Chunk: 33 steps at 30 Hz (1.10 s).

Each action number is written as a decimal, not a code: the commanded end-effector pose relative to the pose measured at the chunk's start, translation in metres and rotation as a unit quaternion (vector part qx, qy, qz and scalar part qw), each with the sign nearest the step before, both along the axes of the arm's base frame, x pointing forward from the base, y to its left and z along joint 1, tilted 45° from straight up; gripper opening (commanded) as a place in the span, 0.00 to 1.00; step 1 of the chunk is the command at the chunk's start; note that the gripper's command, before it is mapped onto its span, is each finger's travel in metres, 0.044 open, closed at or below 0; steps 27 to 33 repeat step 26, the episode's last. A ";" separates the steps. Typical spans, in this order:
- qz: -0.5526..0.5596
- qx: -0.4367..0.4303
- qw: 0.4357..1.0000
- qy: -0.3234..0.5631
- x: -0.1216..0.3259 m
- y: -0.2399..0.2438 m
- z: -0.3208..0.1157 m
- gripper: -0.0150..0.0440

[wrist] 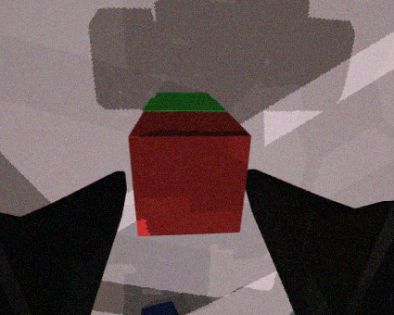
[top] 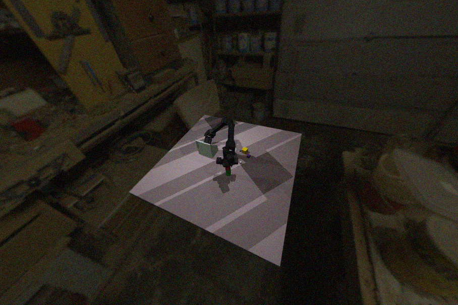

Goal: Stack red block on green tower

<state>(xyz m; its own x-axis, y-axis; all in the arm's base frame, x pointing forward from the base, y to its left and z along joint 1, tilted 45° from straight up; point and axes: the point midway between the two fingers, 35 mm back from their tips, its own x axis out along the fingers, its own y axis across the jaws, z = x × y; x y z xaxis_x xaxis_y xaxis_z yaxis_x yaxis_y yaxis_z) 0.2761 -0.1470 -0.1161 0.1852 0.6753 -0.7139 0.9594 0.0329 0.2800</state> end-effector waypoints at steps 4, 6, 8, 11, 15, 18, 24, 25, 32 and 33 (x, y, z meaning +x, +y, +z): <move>0.001 0.000 1.000 0.001 0.000 0.001 -0.001 1.00; 0.001 0.000 1.000 0.001 0.000 0.001 -0.001 1.00; 0.001 0.000 1.000 0.001 0.000 0.001 -0.001 1.00; 0.001 0.000 1.000 0.001 0.000 0.001 -0.001 1.00; 0.001 0.000 1.000 0.001 0.000 0.001 -0.001 1.00; 0.001 0.000 1.000 0.001 0.000 0.001 -0.001 1.00; 0.001 0.000 1.000 0.001 0.000 0.001 -0.001 1.00; 0.001 0.000 1.000 0.001 0.000 0.001 -0.001 1.00; 0.001 0.000 1.000 0.001 0.000 0.001 -0.001 1.00; 0.001 0.000 1.000 0.001 0.000 0.001 -0.001 1.00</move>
